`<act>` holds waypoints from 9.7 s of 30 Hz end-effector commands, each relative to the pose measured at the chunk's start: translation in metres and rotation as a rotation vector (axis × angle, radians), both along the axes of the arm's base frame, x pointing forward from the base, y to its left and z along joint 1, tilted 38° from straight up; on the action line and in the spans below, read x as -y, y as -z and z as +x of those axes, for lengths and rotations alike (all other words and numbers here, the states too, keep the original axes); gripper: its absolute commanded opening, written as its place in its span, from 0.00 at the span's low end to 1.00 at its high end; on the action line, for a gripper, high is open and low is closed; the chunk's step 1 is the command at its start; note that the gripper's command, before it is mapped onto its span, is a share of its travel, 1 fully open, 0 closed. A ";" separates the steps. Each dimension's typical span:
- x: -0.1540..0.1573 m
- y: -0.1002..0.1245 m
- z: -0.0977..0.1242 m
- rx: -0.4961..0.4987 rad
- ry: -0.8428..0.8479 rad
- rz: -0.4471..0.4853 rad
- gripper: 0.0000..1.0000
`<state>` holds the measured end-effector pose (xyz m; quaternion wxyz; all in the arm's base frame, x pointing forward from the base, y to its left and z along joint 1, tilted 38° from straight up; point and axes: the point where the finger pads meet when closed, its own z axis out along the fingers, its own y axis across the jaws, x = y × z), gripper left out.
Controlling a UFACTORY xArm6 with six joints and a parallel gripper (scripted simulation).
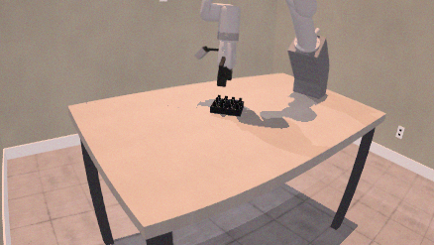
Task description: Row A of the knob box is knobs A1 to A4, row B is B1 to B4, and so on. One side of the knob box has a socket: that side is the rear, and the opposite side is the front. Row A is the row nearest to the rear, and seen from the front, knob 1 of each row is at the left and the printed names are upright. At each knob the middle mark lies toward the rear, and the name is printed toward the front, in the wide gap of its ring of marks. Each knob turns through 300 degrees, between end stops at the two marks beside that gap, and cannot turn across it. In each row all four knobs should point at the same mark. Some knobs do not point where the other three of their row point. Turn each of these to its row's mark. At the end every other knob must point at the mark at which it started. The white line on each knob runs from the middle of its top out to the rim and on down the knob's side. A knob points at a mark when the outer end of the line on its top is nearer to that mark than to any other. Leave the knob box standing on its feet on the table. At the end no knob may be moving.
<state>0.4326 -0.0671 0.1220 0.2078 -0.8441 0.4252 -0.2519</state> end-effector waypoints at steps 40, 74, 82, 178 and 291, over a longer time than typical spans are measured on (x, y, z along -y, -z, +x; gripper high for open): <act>0.000 -0.001 0.000 0.002 0.000 -0.001 1.00; -0.001 -0.001 0.000 0.002 0.000 -0.001 1.00; -0.006 0.001 -0.004 0.001 0.000 0.000 1.00; -0.042 0.012 -0.028 0.001 0.000 0.000 1.00; -0.034 0.028 -0.045 -0.334 1.905 1.460 1.00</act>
